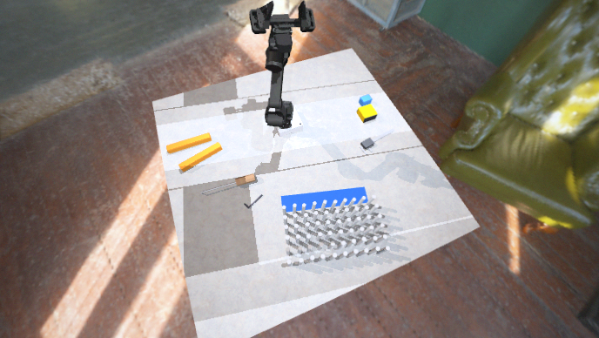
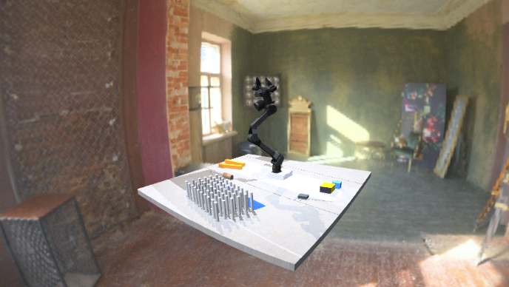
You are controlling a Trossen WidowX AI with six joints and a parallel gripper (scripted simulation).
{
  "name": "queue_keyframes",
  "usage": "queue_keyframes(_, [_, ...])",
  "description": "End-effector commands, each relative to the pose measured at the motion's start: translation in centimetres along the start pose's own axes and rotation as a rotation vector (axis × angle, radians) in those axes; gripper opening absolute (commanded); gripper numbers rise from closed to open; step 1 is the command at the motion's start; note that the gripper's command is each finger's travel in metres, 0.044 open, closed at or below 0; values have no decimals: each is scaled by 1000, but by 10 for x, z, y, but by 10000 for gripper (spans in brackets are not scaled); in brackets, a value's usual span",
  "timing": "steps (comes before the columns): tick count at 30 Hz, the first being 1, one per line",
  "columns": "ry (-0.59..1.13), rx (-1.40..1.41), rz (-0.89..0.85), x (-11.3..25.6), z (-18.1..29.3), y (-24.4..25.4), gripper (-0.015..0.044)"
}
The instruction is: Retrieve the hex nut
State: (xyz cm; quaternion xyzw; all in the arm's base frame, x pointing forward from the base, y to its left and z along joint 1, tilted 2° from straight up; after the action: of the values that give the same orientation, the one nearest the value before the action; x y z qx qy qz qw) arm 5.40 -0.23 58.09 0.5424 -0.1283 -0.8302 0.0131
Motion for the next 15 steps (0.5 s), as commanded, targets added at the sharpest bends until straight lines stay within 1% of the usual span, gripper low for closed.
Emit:
queue_keyframes(1, [4, 7, -1, 1, 1, 0, 426])
queue_keyframes(2, [16, 28, -4, 2, 5, 0, 440])
queue_keyframes(10, [188, 372, -26, 30, 64, -22, 440])
queue_keyframes(15, [264, 546, -16, 41, 82, -45, 440])
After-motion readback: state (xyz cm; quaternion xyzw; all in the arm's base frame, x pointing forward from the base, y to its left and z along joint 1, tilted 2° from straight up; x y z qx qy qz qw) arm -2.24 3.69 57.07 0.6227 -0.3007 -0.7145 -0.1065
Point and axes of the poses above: the point midway between the two fingers, 35 mm back from their tips, its own x axis back along the fingers, its own y axis across the jaws, z = x × y, the point moved 10 cm from there along x, back along the fingers, and after that the axes turned 12 degrees about x, right-handed, at the moved point
